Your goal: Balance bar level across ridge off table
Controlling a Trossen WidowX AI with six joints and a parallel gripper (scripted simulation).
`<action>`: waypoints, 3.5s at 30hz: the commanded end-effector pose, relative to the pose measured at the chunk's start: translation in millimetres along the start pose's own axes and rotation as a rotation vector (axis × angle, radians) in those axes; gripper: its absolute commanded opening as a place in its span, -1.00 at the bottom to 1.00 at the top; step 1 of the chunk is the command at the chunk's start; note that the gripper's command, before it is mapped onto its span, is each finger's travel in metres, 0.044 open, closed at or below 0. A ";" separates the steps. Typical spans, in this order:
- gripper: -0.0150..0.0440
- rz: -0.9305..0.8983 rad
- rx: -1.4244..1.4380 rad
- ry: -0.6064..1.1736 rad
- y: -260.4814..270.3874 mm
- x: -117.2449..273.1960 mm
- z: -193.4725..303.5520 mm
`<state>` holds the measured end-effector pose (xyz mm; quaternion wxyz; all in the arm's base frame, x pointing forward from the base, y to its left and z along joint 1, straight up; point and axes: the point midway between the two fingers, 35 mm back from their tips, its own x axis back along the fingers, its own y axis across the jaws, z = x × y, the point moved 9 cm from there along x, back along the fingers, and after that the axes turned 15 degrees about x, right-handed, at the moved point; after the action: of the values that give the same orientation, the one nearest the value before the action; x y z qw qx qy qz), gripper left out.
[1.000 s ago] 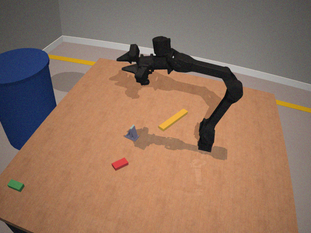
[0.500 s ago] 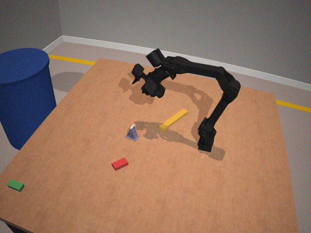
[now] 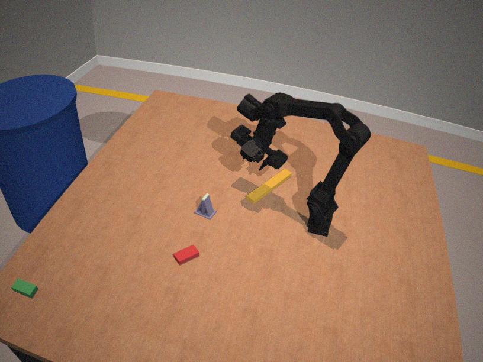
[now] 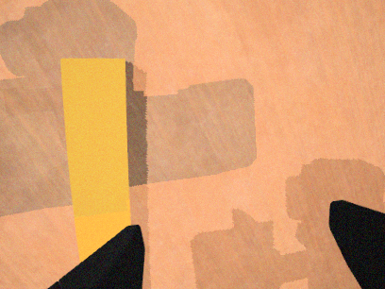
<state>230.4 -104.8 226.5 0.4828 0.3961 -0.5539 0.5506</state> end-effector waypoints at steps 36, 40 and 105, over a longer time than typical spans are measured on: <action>0.58 -0.217 -0.142 -0.050 45.0 -73.7 5.0; 0.58 -0.217 -0.142 -0.051 46.5 -80.1 4.5; -0.49 -0.216 -0.141 -0.051 24.2 -3.2 12.0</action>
<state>207.5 -115.5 207.1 0.5523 0.4383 -0.5557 0.4405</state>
